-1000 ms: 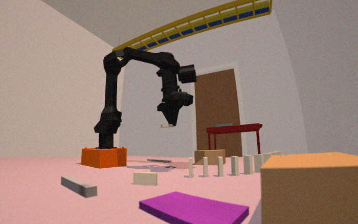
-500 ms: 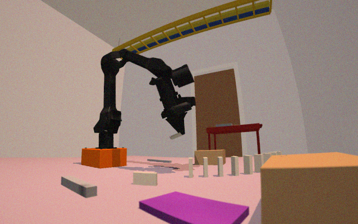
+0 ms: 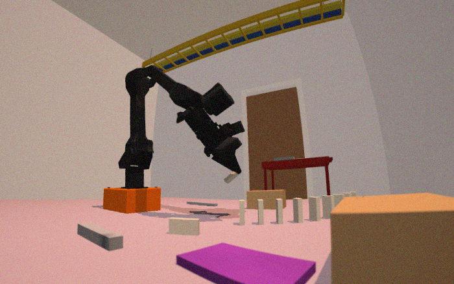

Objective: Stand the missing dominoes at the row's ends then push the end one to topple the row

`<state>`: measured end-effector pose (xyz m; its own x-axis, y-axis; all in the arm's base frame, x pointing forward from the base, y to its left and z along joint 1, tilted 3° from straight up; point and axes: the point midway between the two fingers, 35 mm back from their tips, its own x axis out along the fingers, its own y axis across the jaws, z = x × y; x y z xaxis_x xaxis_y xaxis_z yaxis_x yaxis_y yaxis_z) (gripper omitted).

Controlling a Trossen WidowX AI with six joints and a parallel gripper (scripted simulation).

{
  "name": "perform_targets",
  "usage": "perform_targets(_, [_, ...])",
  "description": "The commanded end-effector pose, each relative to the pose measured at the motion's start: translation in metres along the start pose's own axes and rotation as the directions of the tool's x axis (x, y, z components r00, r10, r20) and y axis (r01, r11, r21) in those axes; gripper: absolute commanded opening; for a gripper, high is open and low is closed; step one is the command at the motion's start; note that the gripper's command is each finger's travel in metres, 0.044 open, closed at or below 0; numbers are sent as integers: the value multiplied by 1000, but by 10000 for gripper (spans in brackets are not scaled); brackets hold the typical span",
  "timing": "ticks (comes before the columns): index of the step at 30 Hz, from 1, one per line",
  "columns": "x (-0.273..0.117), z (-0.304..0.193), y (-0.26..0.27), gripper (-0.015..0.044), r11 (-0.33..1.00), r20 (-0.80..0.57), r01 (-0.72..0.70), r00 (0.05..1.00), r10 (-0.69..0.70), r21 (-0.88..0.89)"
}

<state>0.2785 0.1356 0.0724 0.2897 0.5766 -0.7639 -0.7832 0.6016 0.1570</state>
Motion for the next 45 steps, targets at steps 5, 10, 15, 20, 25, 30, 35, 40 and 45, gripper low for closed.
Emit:
perform_targets(5, [-2, -6, -4, 107, 1000, 157, -23, 987, 22, 3])
perform_targets(10, [-7, -9, -5, 107, 999, 253, -29, 967, 32, -12])
perform_targets(15, [-13, -13, -5, 107, 999, 343, -31, 939, 41, -35])
perform_targets(20, [-20, -18, -2, 107, 997, 424, -28, 904, 53, -66])
perform_targets(25, [-29, -23, 3, 107, 995, 497, -18, 865, 67, -103])
perform_targets(30, [-38, -30, 10, 107, 989, 560, -3, 824, 85, -145])
perform_targets(35, [-47, -37, 20, 107, 981, 613, 17, 783, 106, -192])
perform_targets(40, [-56, -45, 31, 107, 970, 654, 42, 745, 130, -241])
perform_targets(45, [-57, -46, 33, 107, 968, 659, 46, 740, 134, -247])
